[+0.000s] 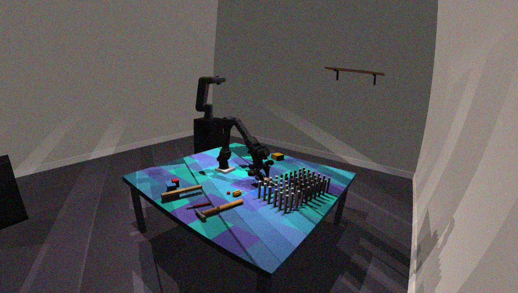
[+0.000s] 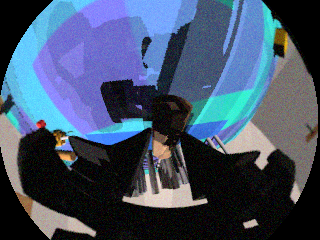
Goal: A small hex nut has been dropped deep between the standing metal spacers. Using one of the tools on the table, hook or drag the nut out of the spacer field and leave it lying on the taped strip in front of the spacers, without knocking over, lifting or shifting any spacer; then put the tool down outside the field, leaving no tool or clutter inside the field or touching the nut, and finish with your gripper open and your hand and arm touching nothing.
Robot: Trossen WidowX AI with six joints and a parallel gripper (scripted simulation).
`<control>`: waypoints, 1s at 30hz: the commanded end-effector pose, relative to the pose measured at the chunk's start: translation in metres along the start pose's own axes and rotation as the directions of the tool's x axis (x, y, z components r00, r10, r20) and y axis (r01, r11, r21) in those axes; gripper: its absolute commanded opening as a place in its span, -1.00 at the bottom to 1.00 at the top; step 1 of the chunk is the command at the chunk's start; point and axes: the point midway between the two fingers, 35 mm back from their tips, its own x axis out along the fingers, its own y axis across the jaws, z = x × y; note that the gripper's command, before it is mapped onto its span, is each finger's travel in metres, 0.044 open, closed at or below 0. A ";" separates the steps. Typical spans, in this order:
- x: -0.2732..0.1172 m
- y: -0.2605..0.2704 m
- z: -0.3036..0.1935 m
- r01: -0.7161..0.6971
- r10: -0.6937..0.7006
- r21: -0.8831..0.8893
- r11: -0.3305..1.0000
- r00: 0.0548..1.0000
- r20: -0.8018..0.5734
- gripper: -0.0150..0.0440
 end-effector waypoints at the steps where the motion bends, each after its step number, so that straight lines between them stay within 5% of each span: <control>1: 0.000 -0.001 -0.006 0.006 -0.007 -0.005 1.000 1.000 -0.006 -0.49; 30: 0.012 0.002 -0.013 0.006 -0.006 -0.006 1.000 1.000 -0.007 -0.49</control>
